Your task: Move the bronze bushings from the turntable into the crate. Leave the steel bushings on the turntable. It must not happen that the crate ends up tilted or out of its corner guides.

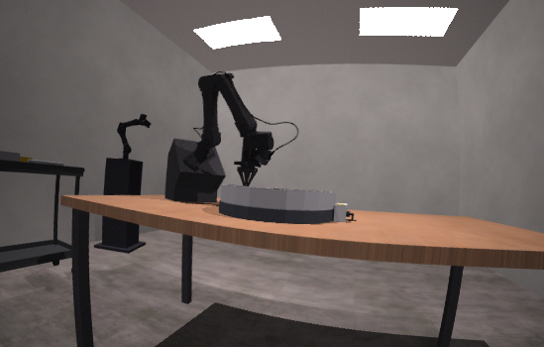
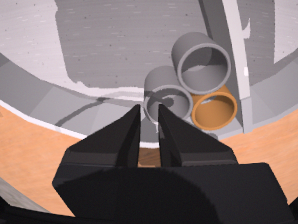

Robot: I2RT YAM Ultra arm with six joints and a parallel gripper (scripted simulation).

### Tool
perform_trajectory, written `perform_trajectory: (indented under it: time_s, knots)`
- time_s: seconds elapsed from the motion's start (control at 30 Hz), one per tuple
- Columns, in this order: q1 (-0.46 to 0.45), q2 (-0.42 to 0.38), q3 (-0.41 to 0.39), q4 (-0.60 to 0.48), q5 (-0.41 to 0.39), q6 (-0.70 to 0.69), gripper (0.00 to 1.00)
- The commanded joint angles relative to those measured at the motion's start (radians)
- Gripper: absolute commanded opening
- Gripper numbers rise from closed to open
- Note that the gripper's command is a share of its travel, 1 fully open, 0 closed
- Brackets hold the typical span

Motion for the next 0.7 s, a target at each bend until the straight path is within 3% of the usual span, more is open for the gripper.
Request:
perform_trajectory:
  time_s: [0.0,0.53,0.67]
  knots:
    - [0.005,-0.012,0.020,0.015,-0.004,-0.005,0.15]
    - [0.004,-0.012,0.019,0.016,-0.005,-0.005,0.15]
    - [-0.012,0.018,0.000,0.026,-0.012,-0.012,0.15]
